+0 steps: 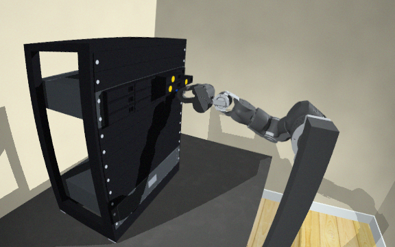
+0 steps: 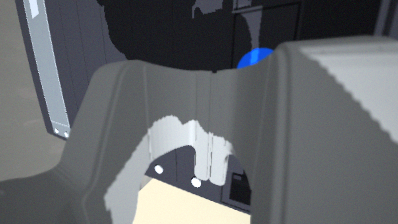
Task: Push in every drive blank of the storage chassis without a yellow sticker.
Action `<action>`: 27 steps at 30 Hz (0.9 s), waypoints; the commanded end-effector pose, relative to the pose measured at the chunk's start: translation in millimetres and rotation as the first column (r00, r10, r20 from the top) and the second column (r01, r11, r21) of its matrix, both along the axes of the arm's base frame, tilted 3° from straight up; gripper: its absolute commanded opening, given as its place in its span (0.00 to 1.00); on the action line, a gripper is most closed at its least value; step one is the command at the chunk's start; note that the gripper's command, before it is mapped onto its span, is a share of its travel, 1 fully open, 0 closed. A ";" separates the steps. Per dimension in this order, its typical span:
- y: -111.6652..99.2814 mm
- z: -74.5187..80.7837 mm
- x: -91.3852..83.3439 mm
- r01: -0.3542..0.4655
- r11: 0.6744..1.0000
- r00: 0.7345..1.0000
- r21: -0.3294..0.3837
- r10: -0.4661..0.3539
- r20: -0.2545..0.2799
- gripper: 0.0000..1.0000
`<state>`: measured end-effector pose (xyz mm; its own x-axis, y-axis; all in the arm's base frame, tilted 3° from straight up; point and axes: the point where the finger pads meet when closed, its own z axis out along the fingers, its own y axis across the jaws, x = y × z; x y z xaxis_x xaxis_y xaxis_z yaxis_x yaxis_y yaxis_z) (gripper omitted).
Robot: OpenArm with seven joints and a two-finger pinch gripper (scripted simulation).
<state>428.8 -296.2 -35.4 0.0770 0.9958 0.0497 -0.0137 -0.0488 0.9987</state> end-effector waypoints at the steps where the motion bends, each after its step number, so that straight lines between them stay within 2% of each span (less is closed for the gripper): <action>1: 4.2 -1.2 1.5 -0.015 1.000 1.000 0.001 0.015 0.000 0.00; 27: 5.5 -1.6 7.6 -0.015 1.000 1.000 0.001 0.015 0.001 0.00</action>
